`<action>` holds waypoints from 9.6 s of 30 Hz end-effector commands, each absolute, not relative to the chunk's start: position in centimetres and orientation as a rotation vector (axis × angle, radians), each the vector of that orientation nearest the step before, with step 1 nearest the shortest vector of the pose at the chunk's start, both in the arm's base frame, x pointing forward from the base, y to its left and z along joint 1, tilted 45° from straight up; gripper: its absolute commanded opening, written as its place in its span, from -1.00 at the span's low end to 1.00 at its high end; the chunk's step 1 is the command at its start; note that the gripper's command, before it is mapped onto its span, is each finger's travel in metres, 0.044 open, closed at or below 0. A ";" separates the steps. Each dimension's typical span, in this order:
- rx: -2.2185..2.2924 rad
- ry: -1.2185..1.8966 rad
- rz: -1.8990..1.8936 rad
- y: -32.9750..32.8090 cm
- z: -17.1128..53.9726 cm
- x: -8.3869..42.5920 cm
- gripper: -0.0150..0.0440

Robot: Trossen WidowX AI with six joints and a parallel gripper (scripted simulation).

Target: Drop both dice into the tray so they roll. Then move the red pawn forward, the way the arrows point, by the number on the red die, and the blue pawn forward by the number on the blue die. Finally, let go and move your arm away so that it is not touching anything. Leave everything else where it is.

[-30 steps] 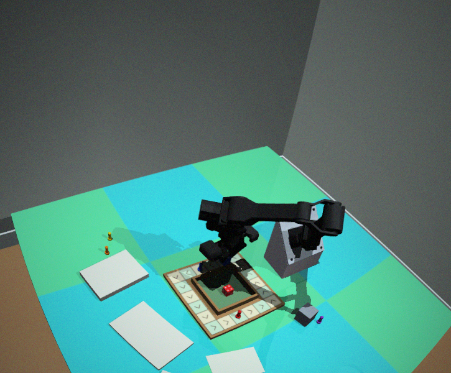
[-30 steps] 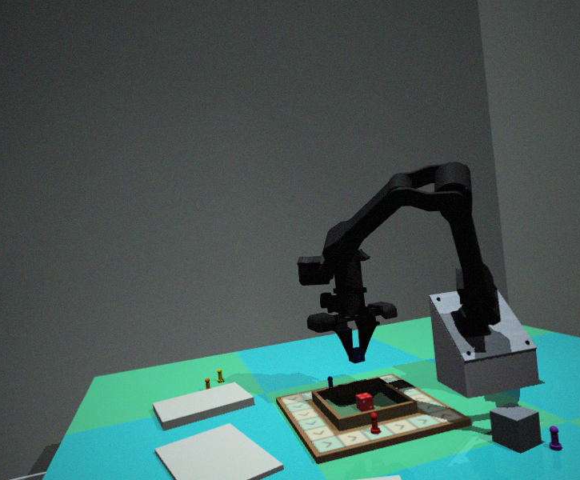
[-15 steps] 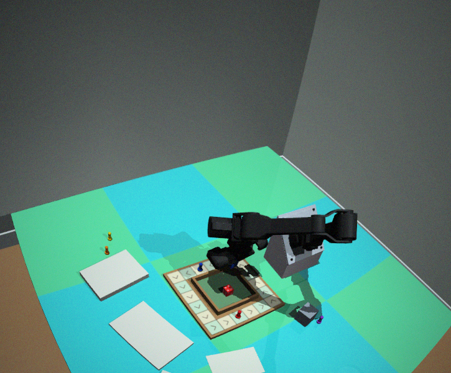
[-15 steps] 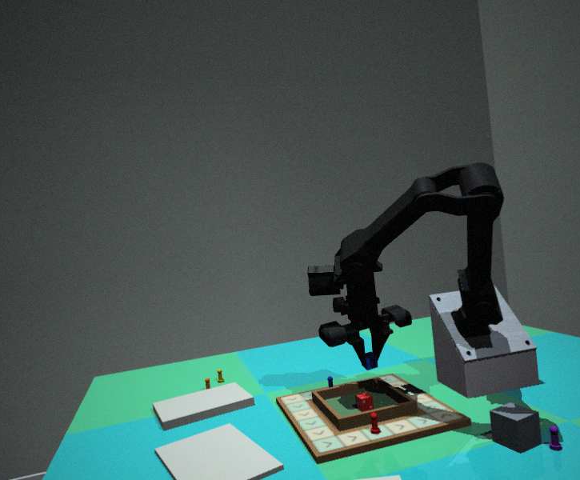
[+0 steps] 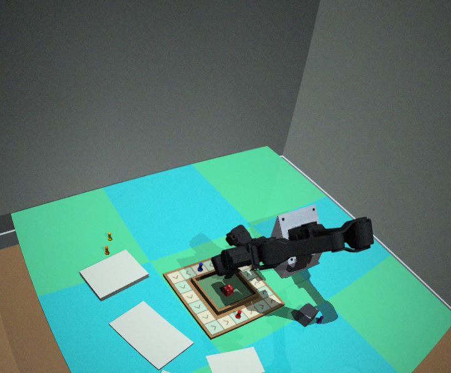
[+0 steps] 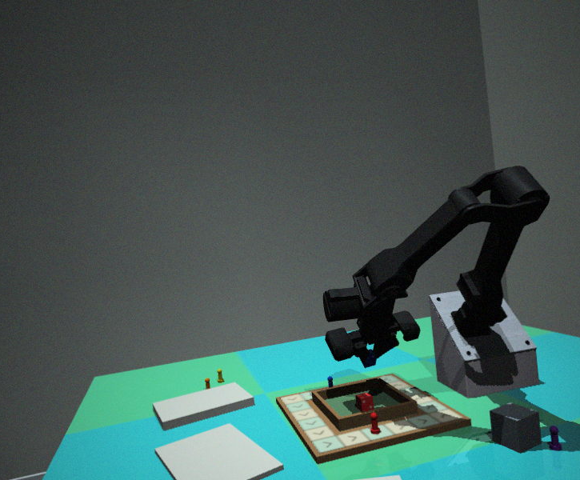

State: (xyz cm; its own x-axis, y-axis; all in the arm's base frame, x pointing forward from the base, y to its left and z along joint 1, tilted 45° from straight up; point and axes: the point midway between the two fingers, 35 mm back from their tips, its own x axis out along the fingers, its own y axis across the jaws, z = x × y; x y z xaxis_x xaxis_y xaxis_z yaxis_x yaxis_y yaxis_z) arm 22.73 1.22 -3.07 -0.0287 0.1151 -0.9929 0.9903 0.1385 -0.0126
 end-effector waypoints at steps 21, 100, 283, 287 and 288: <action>1.133 1.150 -1.111 1.3 1.4 23.8 -0.49; 0.976 1.651 0.268 14.1 6.5 28.5 0.19; 0.924 1.632 0.300 -2.8 -6.3 30.5 0.19; 0.923 1.631 0.304 -3.5 -7.3 30.8 0.19; 0.923 1.631 0.304 -3.5 -7.3 30.8 0.19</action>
State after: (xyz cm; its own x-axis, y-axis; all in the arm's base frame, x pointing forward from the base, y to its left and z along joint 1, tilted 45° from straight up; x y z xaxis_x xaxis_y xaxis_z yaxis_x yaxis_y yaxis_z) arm 30.48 -3.07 -6.74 -0.0107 0.7064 -0.7077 0.4137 0.6475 0.6400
